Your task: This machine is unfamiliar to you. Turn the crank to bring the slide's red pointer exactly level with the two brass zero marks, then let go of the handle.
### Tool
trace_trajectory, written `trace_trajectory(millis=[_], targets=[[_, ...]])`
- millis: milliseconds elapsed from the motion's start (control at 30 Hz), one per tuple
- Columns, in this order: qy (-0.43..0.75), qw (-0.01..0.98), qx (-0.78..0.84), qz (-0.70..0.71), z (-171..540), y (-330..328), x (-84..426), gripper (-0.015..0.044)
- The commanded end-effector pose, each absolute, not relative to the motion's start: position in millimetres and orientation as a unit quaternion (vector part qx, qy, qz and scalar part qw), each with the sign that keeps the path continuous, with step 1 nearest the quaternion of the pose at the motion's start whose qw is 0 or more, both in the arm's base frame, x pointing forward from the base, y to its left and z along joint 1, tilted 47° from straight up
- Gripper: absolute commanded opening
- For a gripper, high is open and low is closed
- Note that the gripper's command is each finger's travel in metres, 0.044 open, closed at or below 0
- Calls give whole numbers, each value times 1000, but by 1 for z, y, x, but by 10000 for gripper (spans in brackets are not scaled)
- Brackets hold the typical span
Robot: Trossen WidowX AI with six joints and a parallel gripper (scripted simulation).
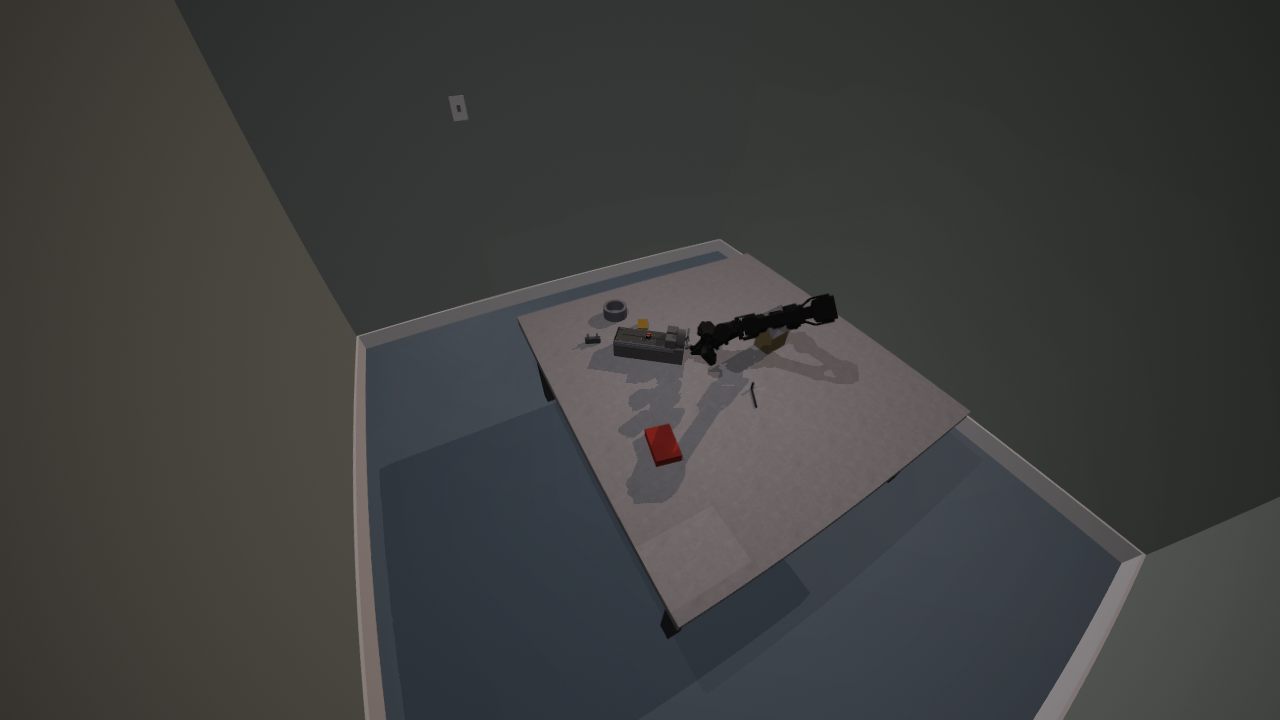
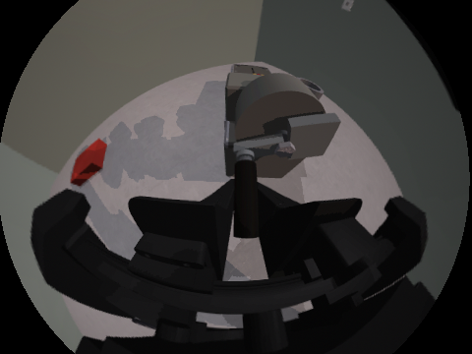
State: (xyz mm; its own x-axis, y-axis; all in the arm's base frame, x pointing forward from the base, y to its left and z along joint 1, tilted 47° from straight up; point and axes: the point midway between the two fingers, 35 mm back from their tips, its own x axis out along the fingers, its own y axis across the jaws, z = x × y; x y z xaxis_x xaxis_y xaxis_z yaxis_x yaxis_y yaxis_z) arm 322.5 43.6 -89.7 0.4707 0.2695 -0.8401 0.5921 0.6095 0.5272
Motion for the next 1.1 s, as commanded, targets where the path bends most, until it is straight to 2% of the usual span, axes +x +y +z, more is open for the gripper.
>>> trace_trajectory(millis=[0,1067], targets=[[502,742,430,-109,-88,43,323,0],[502,742,430,-109,-74,29,326,0]])
